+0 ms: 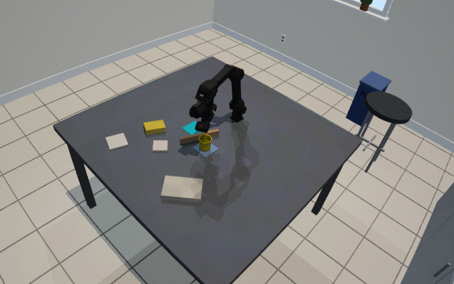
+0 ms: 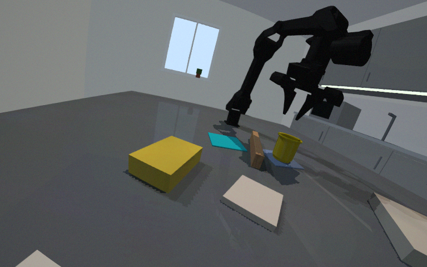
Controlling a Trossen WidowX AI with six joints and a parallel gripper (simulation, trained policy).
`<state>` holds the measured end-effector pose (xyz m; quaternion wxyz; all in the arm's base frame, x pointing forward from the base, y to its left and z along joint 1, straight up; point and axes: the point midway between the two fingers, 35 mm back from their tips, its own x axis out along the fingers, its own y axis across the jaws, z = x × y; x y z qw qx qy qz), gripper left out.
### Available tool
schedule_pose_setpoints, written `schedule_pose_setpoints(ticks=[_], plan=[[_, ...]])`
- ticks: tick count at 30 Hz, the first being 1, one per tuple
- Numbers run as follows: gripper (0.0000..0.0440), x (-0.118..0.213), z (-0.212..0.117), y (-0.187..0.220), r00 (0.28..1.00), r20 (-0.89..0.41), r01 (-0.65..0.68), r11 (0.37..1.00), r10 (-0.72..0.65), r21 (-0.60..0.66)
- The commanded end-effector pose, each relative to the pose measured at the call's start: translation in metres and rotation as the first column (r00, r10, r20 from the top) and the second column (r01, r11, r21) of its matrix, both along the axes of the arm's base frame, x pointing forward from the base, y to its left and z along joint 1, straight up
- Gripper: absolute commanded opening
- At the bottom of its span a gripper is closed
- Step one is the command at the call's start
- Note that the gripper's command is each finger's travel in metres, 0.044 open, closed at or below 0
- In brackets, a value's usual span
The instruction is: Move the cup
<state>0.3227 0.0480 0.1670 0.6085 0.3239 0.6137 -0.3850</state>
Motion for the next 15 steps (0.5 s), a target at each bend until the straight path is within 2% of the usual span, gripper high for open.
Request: schedule_pose_setpoints(ticks=[1, 15], plan=[[0.0177, -0.003, -0.014, -0.002, 0.999, -0.037, 0.02, 1.0, -0.02, -0.024], [0.0184, -0.007, -0.059, -0.003, 0.994, -0.099, 0.032, 0.998, -0.038, -0.061]])
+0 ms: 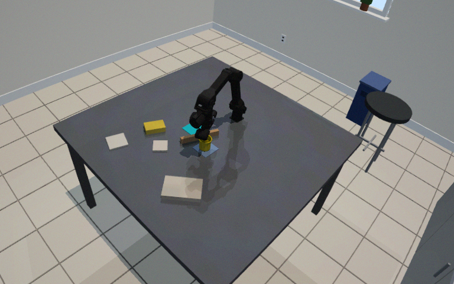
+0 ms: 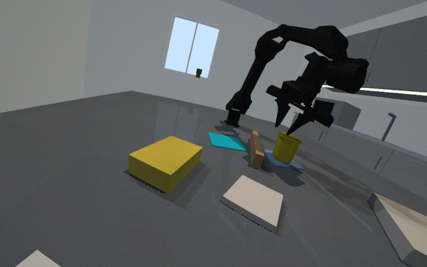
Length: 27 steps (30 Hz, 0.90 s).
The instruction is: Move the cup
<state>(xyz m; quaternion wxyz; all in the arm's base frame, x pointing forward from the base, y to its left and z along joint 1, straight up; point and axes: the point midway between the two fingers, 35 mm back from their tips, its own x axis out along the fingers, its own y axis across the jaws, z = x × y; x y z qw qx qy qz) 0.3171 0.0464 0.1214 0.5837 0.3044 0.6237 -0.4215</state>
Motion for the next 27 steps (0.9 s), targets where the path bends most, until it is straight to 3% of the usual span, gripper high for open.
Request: schedule_pose_setpoints(ticks=[1, 12, 20, 27], plan=[[0.0184, -0.002, -0.016, -0.001, 1.0, -0.022, 0.0, 1.0, 0.0, -0.016], [0.0179, -0.005, -0.057, -0.001, 0.997, -0.056, -0.053, 0.999, 0.052, -0.013], [0.0004, -0.007, -0.062, -0.006, 0.994, -0.047, -0.102, 0.995, 0.101, -0.013], [0.0, -0.011, -0.053, -0.009, 0.995, -0.039, -0.097, 0.995, 0.096, -0.008]])
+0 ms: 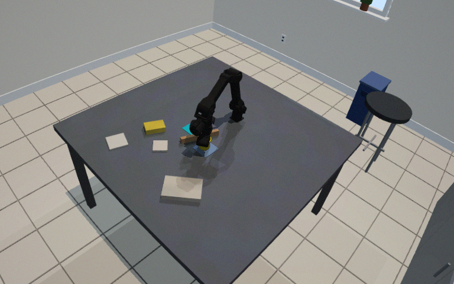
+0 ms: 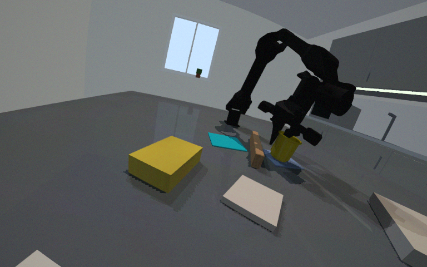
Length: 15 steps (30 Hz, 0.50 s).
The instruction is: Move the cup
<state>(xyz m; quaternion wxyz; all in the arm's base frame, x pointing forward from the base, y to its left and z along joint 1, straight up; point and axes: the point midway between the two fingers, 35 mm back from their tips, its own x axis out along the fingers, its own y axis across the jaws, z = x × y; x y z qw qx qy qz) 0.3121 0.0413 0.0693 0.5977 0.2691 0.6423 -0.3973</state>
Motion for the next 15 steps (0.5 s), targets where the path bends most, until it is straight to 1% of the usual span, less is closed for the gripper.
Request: schedule_pose_setpoints(ticks=[1, 6, 15], plan=[[0.0, -0.006, 0.0, -0.005, 1.0, -0.017, 0.0, 1.0, -0.001, -0.006], [0.0, -0.009, 0.011, -0.008, 1.0, -0.006, 0.017, 1.0, -0.017, -0.002], [0.0008, -0.018, 0.039, -0.019, 0.997, 0.026, 0.073, 0.997, -0.074, 0.014]])
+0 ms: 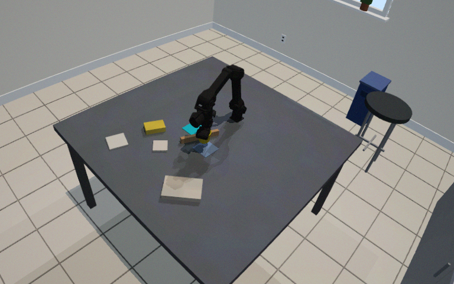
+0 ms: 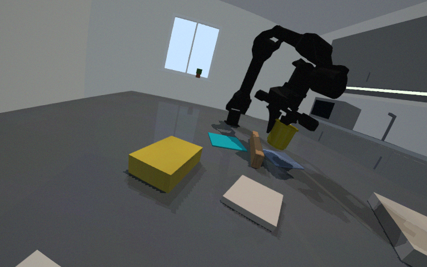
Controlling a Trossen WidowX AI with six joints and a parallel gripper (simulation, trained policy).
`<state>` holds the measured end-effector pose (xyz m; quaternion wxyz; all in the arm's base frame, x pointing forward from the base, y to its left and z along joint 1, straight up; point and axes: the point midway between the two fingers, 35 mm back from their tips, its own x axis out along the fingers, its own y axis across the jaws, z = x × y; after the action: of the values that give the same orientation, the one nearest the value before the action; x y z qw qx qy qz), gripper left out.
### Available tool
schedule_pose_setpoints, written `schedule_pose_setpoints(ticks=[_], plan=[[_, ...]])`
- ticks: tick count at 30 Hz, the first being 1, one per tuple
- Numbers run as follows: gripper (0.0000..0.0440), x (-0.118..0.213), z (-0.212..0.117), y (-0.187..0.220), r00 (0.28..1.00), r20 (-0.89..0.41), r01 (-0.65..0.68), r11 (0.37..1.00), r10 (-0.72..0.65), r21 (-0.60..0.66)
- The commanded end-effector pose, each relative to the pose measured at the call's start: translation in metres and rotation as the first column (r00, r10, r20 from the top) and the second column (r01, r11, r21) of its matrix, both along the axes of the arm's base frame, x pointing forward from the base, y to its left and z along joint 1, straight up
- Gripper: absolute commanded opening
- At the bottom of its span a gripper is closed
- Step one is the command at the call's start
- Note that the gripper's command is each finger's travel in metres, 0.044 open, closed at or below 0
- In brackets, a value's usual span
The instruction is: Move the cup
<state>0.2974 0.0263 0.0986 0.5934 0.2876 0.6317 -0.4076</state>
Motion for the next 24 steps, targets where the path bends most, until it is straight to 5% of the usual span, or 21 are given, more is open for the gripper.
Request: schedule_pose_setpoints(ticks=[1, 24], plan=[[0.0009, -0.004, 0.013, -0.006, 0.999, 0.015, 0.036, 0.999, -0.036, 0.011], [0.0, -0.006, 0.042, -0.066, 0.964, 0.154, 0.215, 0.976, -0.218, 0.032]])
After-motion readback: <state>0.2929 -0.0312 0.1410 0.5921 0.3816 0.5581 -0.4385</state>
